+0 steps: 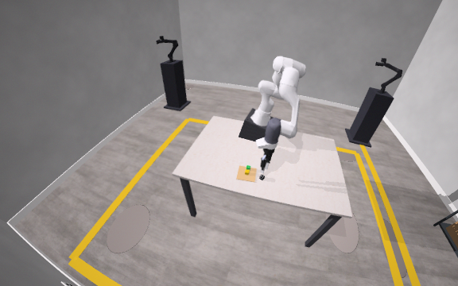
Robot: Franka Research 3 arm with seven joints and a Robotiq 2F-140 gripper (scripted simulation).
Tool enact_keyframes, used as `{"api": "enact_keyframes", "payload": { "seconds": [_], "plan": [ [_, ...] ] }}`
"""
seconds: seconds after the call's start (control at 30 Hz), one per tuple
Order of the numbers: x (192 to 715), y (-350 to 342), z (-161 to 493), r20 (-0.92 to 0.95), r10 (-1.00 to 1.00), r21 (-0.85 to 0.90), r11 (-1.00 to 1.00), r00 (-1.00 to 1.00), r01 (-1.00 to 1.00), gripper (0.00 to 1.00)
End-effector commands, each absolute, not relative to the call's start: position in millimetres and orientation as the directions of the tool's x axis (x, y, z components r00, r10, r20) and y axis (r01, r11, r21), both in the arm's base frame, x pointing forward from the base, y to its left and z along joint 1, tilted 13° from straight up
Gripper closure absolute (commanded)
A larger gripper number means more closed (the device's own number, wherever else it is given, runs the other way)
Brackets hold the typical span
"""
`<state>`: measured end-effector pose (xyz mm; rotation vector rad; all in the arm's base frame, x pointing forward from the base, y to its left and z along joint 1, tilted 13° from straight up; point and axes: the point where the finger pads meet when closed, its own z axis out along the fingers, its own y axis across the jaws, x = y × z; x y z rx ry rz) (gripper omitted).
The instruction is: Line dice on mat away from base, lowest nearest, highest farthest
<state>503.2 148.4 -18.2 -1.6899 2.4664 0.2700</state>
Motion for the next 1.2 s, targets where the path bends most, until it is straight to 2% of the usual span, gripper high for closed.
{"api": "enact_keyframes", "payload": {
  "seconds": [0.0, 1.17],
  "plan": [
    [503.4, 148.1, -17.9, -0.216, -0.911, 0.065, 0.346, -0.352, -0.936, 0.72],
    [504.2, 155.7, -51.9, -0.216, -0.915, 0.063, 0.336, -0.341, -0.940, 0.72]
  ]
}}
